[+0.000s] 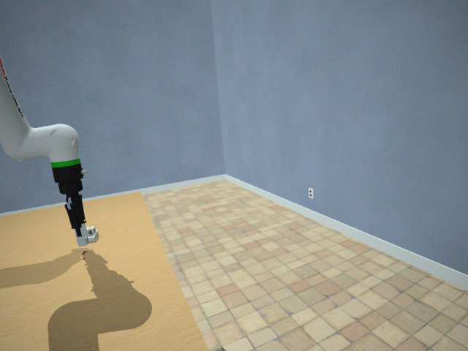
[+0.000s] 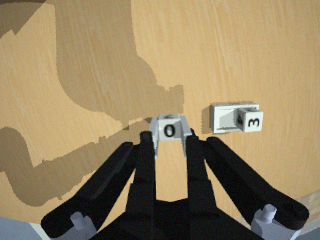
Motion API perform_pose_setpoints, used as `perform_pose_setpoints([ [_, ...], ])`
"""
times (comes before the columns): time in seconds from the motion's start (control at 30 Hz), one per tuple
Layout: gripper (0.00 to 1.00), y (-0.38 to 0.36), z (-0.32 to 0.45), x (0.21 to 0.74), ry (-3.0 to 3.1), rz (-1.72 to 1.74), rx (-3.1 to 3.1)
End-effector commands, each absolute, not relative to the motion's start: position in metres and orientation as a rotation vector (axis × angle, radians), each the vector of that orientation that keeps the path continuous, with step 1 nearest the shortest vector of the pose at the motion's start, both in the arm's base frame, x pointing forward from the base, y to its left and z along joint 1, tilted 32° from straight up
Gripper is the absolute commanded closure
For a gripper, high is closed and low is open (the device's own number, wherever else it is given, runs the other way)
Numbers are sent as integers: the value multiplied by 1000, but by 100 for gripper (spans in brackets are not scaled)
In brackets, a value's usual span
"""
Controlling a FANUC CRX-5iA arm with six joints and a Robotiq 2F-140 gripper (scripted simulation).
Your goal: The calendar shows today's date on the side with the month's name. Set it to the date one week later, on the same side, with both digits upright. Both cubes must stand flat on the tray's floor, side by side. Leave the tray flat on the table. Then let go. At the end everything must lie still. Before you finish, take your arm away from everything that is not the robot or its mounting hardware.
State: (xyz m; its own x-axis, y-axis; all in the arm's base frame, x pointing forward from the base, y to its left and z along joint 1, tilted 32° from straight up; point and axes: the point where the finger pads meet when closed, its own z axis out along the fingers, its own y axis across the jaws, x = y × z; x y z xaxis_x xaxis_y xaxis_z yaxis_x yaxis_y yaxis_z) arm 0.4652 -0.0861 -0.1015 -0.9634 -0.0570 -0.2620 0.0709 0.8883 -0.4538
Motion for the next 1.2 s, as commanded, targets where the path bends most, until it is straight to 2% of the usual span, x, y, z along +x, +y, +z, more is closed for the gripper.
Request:
perform_pose_setpoints([
  [0.0, 84, -92, -111, 470, 2778, -685, 9],
  [1.17, 84, -94, -116, 471, 2778, -684, 9],
])
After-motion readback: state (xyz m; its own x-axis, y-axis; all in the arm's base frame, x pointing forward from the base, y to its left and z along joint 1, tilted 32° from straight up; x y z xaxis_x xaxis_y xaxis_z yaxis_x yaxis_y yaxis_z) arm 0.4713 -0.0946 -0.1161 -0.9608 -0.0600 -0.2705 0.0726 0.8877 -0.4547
